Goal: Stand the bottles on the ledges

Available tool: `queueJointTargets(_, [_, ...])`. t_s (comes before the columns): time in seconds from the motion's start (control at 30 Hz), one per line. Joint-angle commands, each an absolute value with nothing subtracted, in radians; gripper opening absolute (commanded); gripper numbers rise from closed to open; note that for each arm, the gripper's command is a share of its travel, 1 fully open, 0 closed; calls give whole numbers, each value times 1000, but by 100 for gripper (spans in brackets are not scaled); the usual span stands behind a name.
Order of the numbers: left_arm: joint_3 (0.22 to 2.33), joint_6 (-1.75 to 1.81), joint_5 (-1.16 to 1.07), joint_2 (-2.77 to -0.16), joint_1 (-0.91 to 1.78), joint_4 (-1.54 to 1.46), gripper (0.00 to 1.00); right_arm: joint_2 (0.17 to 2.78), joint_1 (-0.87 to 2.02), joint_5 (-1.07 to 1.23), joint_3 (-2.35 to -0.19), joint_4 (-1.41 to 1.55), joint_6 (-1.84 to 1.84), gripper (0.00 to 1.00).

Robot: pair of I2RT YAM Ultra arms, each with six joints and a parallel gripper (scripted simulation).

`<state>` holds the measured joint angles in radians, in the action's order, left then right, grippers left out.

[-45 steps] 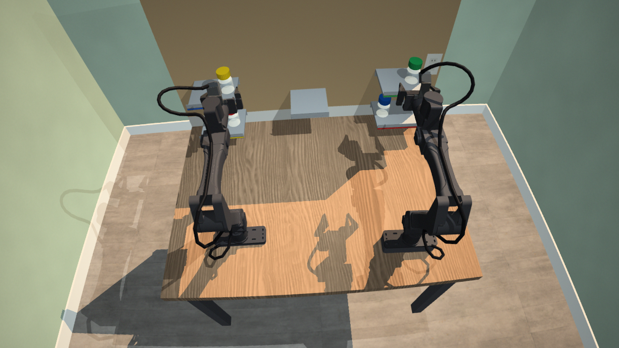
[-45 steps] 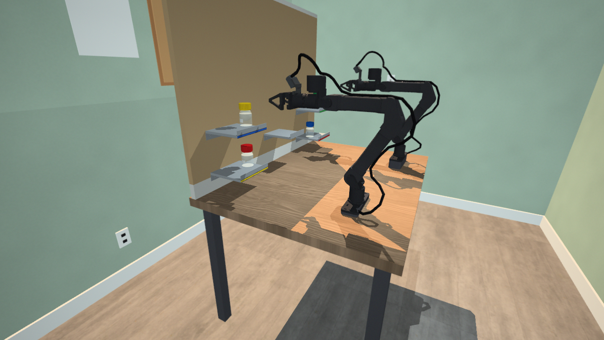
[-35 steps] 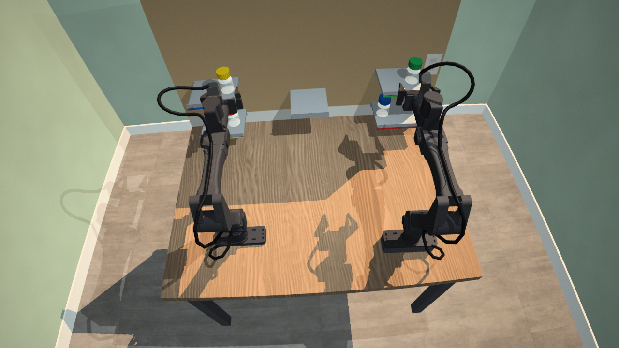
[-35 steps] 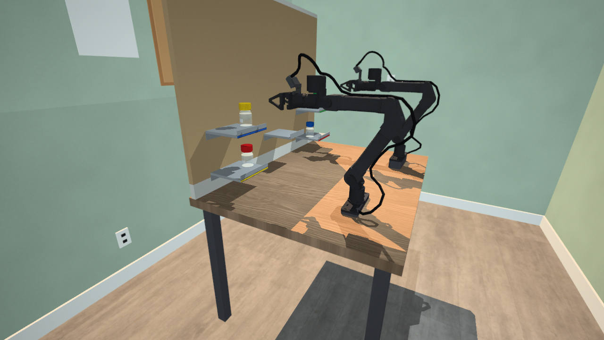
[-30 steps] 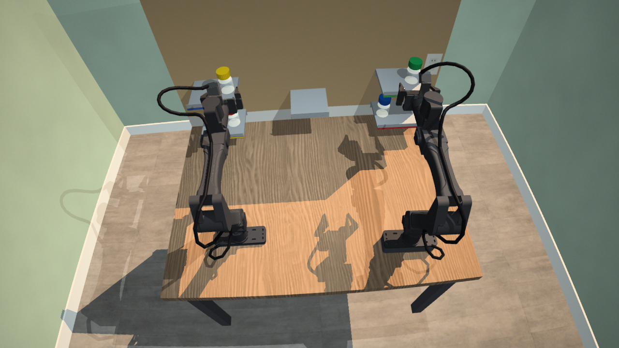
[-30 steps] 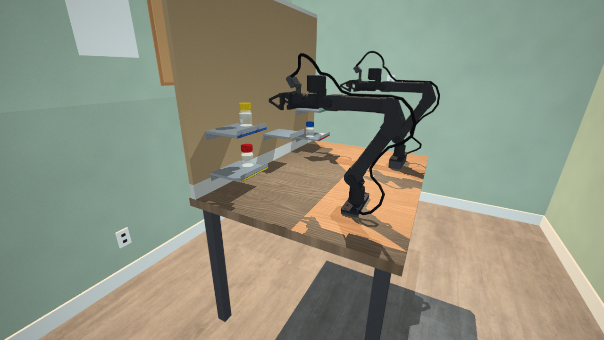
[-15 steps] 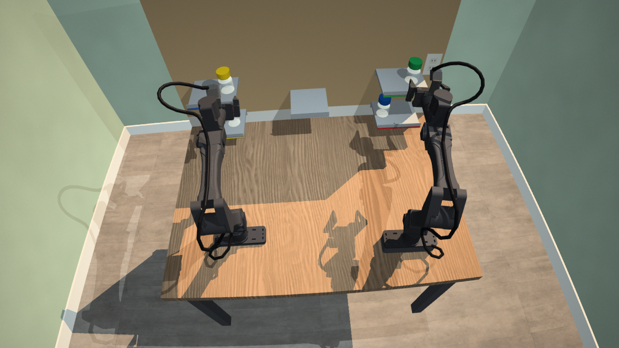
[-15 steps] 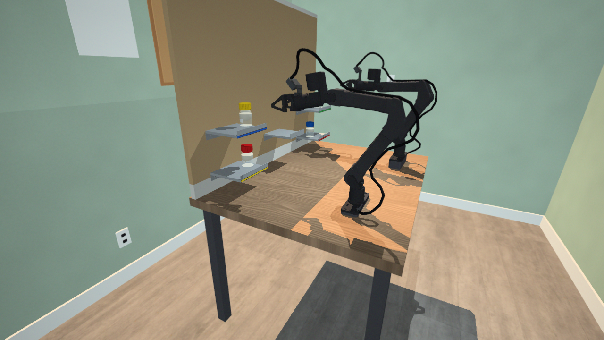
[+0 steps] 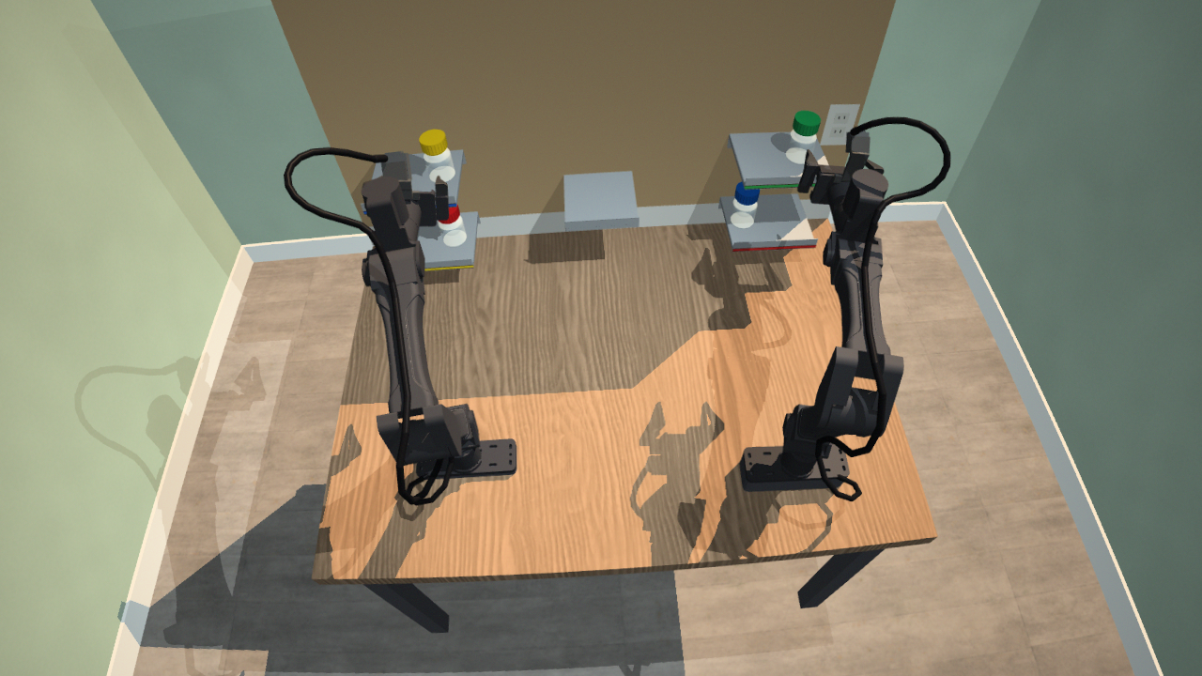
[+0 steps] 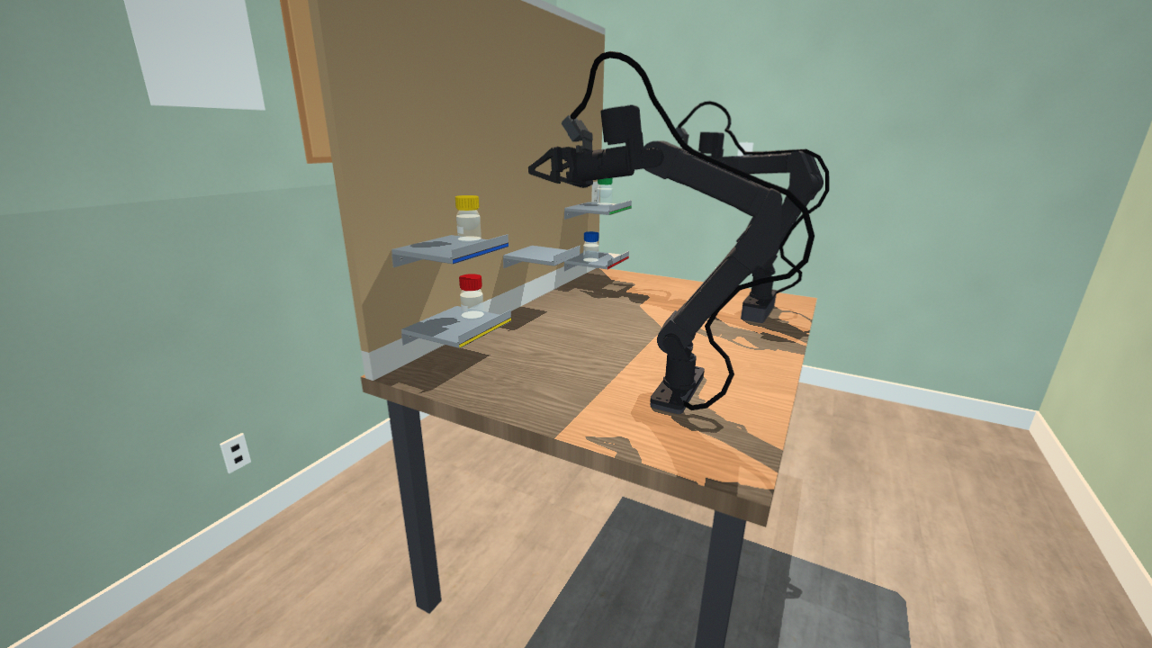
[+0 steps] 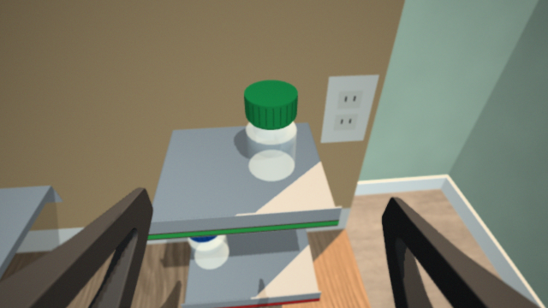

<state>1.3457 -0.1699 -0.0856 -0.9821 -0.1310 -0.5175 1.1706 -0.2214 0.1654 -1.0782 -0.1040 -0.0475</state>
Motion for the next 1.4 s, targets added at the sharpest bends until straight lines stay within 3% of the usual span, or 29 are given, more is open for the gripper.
queueJointTargets(0.0, [1384,-179,-96,-1000,-144,-542,100,1166,-227,174,-1106,-110,-53,100])
queueJointTargets(0.43, [1374,-179,-96,-991,-138,-543,100,1166,-227,174,-1106,-110,-53,100])
queueJointTargets(0.73, [1356,-186,-107,-973,-144,-492,100,1138,-188,122,-992,-284,-49,100])
queueJointTargets(1.07, [956,-194,-138,-840,-172,-208,100,1178,-32,21,-598,-690,-43,100])
queueJointTargets(1.37, [679,-196,-159,-771,-197,-15,100,1296,42,-24,-455,-918,-40,100])
